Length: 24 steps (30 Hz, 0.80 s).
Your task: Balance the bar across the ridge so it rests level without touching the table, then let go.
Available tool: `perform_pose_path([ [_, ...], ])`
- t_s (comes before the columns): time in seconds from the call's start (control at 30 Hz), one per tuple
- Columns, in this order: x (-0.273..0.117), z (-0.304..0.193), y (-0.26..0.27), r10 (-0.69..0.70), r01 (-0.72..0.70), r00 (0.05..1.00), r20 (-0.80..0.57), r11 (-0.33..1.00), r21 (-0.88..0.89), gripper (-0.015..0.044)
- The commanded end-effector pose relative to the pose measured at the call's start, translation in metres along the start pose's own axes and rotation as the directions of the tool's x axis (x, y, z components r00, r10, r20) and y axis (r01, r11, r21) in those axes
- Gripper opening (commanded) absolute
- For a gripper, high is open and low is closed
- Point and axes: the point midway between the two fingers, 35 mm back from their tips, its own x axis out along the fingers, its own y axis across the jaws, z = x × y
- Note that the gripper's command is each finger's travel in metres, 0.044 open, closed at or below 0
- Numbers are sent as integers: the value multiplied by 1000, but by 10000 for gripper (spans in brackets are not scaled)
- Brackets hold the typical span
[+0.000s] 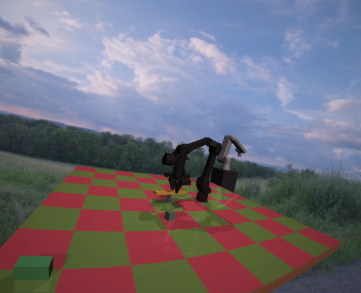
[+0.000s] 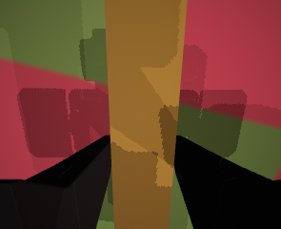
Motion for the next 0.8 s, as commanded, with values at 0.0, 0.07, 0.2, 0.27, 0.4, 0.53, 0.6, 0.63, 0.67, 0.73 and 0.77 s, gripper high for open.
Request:
perform_pose_path([
  [0.0,0,0,0,0,0,1000,0,1000,0,167],
  [0.07,0,0,0,0,0,1000,0,1000,0,168],
  [0.2,0,0,0,0,0,1000,0,1000,0,168],
  [0.27,0,0,0,0,0,1000,0,1000,0,169],
  [0.4,0,0,0,0,0,1000,0,1000,0,170],
  [0.53,0,0,0,0,0,1000,0,1000,0,170],
  [0.6,0,0,0,0,0,1000,0,1000,0,171],
  [0.63,0,0,0,0,0,1000,0,1000,0,171],
  [0.67,0,0,0,0,0,1000,0,1000,0,171],
  [0.73,0,0,0,0,0,1000,0,1000,0,172],
  [0.77,0,0,0,0,0,1000,0,1000,0,172],
])
